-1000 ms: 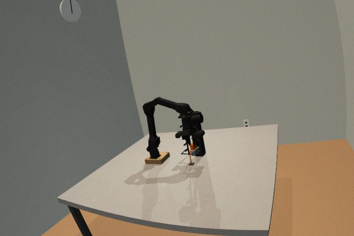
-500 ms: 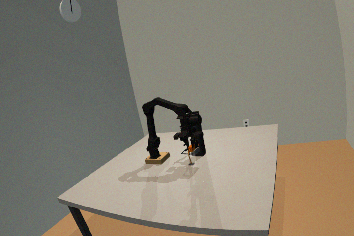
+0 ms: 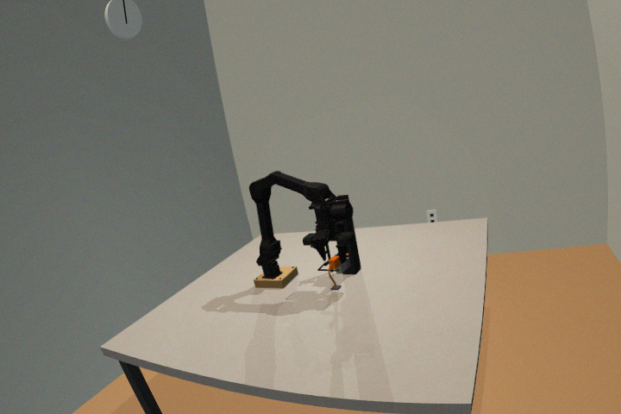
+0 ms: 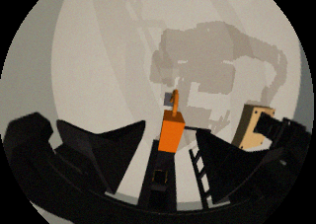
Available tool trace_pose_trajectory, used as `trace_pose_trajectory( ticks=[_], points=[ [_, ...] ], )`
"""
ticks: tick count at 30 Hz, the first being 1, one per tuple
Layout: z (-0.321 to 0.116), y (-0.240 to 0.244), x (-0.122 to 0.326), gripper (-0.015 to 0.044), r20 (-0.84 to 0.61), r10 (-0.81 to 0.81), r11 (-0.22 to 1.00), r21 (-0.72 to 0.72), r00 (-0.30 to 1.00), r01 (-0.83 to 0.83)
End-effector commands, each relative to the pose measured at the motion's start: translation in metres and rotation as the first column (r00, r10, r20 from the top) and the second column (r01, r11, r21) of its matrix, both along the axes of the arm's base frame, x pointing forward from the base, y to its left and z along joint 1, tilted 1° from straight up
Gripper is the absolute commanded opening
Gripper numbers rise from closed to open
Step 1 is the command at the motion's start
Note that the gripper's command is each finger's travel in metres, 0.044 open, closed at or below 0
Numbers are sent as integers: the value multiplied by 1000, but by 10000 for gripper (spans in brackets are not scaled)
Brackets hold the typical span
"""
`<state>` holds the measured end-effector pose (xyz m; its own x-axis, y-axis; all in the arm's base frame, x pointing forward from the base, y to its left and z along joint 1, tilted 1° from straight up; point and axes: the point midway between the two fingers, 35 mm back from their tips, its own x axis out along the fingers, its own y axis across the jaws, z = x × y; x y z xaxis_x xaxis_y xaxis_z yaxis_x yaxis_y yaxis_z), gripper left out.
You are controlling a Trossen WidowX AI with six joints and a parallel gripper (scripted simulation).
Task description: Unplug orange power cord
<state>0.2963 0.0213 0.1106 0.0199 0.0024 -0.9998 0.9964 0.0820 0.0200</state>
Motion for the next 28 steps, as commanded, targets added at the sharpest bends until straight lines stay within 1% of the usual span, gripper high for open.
trace_pose_trajectory(
  ticks=[1, 3, 5, 7, 28],
  points=[
    [3, -12, 2, 394, 1, -2, 1000, -1, 1000, 2],
    [6, -28, 4, 440, 1, -2, 1000, -2, 1000, 2],
    [10, -49, 5, 440, 1, -2, 1000, -5, 1000, 2],
    [12, -59, 5, 440, 1, -2, 1000, -6, 1000, 2],
    [12, -59, 5, 440, 1, -2, 1000, -6, 1000, 2]
  ],
)
